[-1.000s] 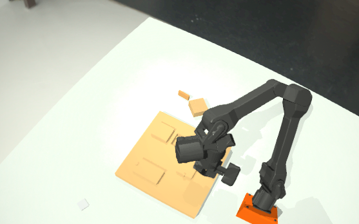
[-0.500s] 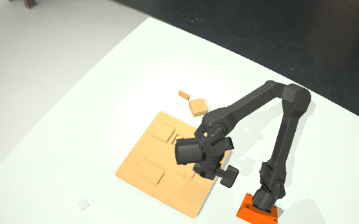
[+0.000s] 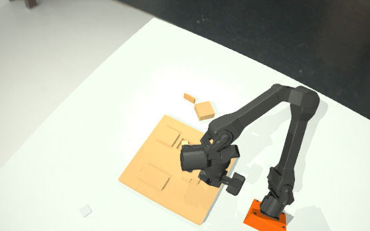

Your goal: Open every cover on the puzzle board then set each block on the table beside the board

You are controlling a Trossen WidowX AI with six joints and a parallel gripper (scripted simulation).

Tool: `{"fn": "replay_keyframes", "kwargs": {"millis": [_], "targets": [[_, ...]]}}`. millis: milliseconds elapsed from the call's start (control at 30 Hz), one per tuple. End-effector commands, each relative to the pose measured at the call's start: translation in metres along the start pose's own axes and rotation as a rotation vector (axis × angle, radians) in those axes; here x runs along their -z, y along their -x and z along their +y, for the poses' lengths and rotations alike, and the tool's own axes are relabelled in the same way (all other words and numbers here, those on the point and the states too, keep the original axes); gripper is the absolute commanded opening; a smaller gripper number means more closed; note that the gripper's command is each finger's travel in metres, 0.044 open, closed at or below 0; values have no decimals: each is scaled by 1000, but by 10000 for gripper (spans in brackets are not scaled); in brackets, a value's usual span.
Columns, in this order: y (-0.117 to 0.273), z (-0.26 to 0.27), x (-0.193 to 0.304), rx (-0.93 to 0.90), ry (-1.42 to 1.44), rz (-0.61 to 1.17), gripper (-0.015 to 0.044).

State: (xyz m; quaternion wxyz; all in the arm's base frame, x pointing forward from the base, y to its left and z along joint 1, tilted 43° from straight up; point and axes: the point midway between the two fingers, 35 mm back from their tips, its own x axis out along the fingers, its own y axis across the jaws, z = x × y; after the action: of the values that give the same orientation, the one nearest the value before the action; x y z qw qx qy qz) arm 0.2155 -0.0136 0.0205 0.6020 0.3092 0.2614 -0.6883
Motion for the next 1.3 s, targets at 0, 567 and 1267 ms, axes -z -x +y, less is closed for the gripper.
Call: {"fn": "replay_keyframes", "kwargs": {"millis": [0,567,1267], "targets": [[-6,-1,-1,2,7,-8,0],[-8,0,-12,2,7,-5,0],[-8,3,-32,1,8,-2,0]]}}
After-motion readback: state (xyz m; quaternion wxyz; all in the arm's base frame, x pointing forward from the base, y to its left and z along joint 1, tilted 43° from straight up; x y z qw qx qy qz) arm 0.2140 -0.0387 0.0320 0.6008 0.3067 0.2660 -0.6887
